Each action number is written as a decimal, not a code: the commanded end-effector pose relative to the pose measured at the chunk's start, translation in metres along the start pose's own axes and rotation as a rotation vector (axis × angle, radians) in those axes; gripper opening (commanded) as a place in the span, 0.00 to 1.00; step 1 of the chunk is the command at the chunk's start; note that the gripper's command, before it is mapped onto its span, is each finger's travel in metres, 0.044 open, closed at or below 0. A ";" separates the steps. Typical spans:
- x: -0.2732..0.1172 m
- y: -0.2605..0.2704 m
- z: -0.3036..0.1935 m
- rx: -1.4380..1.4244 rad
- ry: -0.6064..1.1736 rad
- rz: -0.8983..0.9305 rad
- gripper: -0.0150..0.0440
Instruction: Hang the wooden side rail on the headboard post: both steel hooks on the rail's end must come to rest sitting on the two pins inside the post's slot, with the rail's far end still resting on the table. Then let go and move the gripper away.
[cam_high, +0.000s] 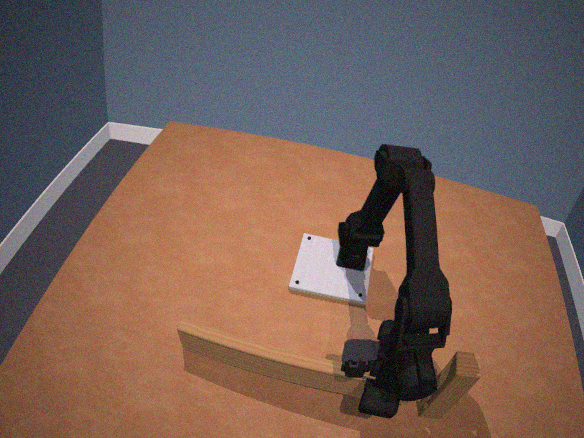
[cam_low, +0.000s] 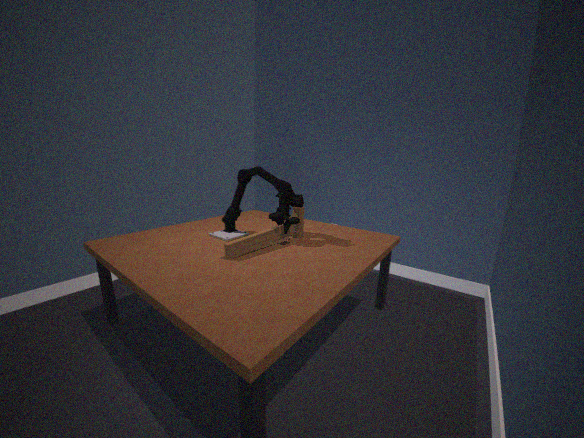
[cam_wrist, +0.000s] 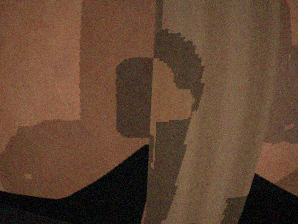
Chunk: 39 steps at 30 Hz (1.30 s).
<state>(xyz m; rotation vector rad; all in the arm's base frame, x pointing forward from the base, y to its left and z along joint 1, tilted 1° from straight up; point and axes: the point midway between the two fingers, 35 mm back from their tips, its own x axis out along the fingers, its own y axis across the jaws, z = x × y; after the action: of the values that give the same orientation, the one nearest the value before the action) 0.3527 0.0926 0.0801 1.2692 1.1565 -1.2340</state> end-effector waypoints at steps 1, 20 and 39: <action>-0.001 0.000 -0.003 -0.002 0.008 0.006 0.25; -0.003 -0.002 -0.005 -0.002 0.008 0.006 0.25; -0.005 -0.001 -0.006 -0.002 0.008 0.006 0.25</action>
<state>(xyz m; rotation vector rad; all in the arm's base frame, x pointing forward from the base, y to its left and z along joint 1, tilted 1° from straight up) 0.3497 0.0972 0.0791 1.2599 1.1643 -1.2330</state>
